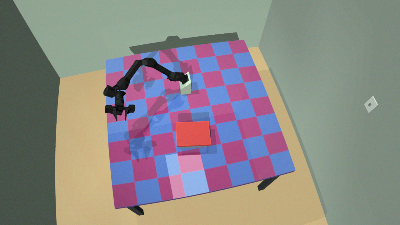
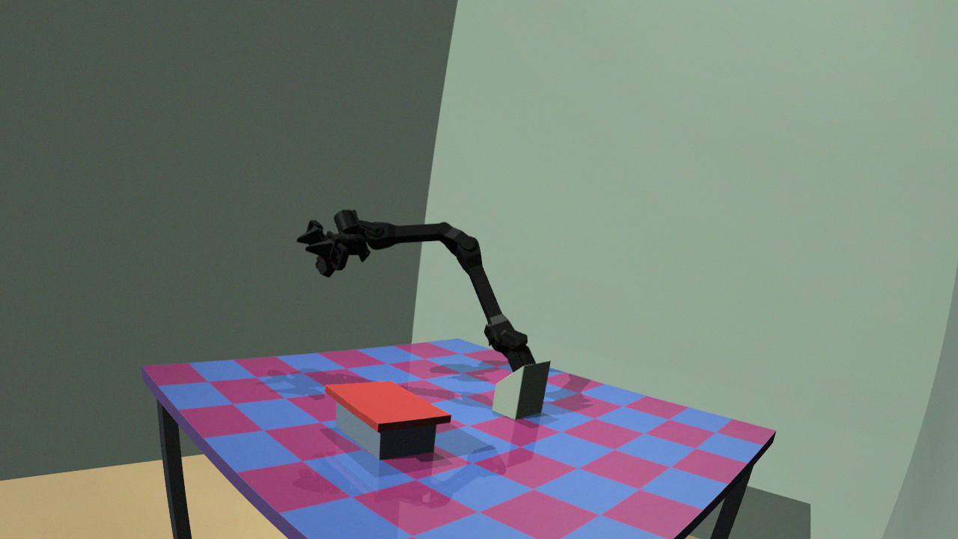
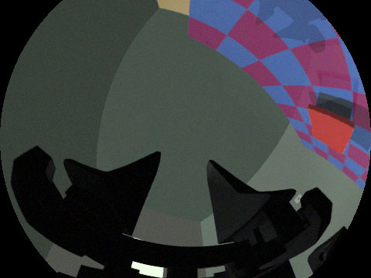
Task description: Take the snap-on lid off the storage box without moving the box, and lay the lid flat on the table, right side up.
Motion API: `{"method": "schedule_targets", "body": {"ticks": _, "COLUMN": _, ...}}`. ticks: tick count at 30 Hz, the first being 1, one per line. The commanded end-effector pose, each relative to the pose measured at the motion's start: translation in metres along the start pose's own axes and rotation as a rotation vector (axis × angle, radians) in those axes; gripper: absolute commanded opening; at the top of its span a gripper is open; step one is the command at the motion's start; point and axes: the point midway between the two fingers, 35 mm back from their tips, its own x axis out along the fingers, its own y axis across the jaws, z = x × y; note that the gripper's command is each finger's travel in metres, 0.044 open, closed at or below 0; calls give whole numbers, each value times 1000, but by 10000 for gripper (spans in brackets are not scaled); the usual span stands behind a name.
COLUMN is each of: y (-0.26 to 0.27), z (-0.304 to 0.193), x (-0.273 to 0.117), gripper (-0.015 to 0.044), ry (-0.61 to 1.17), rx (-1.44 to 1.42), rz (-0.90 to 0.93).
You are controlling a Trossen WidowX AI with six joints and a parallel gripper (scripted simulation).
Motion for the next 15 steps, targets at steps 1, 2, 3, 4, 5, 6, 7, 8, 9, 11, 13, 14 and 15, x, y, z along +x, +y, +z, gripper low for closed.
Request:
{"method": "schedule_targets", "body": {"ticks": 1, "y": -59, "z": 7, "x": 40, "gripper": 235, "ry": -78, "rx": 1, "rz": -68}}
{"method": "schedule_targets", "body": {"ticks": 2, "y": -74, "z": 8, "x": 48, "gripper": 235, "ry": -99, "rx": -2, "rz": -86}}
{"method": "schedule_targets", "body": {"ticks": 3, "y": -77, "z": 8, "x": 49, "gripper": 235, "ry": -102, "rx": -3, "rz": -89}}
{"method": "schedule_targets", "body": {"ticks": 4, "y": -86, "z": 8, "x": 53, "gripper": 235, "ry": -114, "rx": -5, "rz": -100}}
{"method": "schedule_targets", "body": {"ticks": 5, "y": -100, "z": 9, "x": 59, "gripper": 235, "ry": -132, "rx": -11, "rz": -118}}
{"method": "schedule_targets", "body": {"ticks": 6, "y": -118, "z": 9, "x": 65, "gripper": 235, "ry": -155, "rx": -20, "rz": -140}}
{"method": "schedule_targets", "body": {"ticks": 7, "y": -136, "z": 8, "x": 71, "gripper": 235, "ry": -178, "rx": -32, "rz": -164}}
{"method": "schedule_targets", "body": {"ticks": 8, "y": -155, "z": 8, "x": 76, "gripper": 235, "ry": -201, "rx": -46, "rz": -188}}
{"method": "schedule_targets", "body": {"ticks": 9, "y": -173, "z": 7, "x": 79, "gripper": 235, "ry": -222, "rx": -62, "rz": -211}}
{"method": "schedule_targets", "body": {"ticks": 11, "y": -205, "z": 4, "x": 83, "gripper": 235, "ry": -260, "rx": -96, "rz": -254}}
{"method": "schedule_targets", "body": {"ticks": 13, "y": -225, "z": 3, "x": 84, "gripper": 235, "ry": -283, "rx": -122, "rz": -281}}
{"method": "schedule_targets", "body": {"ticks": 14, "y": -234, "z": 2, "x": 84, "gripper": 235, "ry": -293, "rx": -134, "rz": -293}}
{"method": "schedule_targets", "body": {"ticks": 15, "y": -249, "z": 0, "x": 84, "gripper": 235, "ry": -309, "rx": -156, "rz": -312}}
